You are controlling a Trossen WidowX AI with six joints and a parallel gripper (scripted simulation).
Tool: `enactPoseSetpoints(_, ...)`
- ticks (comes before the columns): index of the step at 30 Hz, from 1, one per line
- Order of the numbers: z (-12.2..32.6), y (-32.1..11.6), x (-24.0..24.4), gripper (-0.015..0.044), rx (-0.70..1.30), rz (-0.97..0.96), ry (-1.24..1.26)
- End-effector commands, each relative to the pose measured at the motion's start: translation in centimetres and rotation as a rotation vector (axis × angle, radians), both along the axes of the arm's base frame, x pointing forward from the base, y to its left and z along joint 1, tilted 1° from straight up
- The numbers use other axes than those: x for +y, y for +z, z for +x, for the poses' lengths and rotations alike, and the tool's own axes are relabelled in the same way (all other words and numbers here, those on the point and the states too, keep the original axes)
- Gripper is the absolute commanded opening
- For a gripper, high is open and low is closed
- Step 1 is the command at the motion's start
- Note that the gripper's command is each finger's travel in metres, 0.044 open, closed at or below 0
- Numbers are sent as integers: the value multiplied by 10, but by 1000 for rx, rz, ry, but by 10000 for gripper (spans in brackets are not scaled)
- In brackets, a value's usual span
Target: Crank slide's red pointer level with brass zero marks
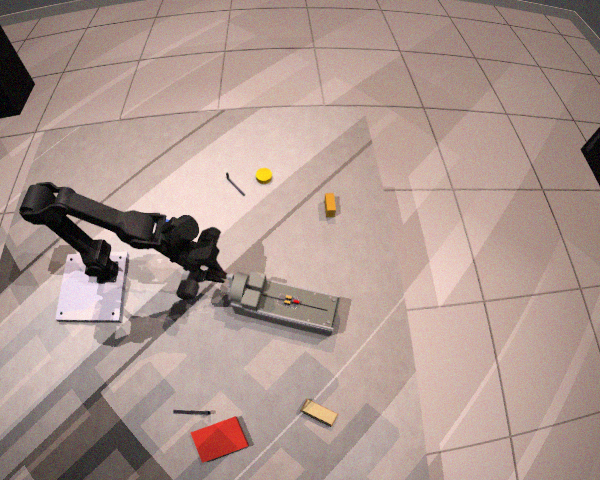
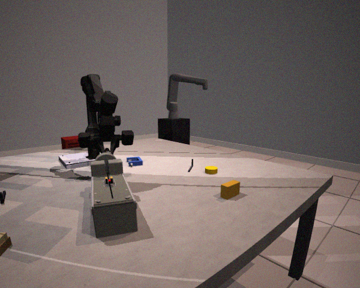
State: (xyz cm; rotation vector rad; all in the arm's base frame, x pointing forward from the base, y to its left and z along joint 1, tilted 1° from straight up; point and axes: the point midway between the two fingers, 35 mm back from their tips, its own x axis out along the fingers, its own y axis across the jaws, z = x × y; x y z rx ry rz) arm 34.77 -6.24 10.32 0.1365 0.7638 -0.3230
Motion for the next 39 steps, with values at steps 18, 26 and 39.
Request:
enactPoseSetpoints(18, 5, -8, 13, 0, -1, 13, 22)
enactPoseSetpoints(26, 5, -11, 15, 0, -1, 13, 22)
enactPoseSetpoints(39, 7, -18, 19, 0, -1, 14, 22)
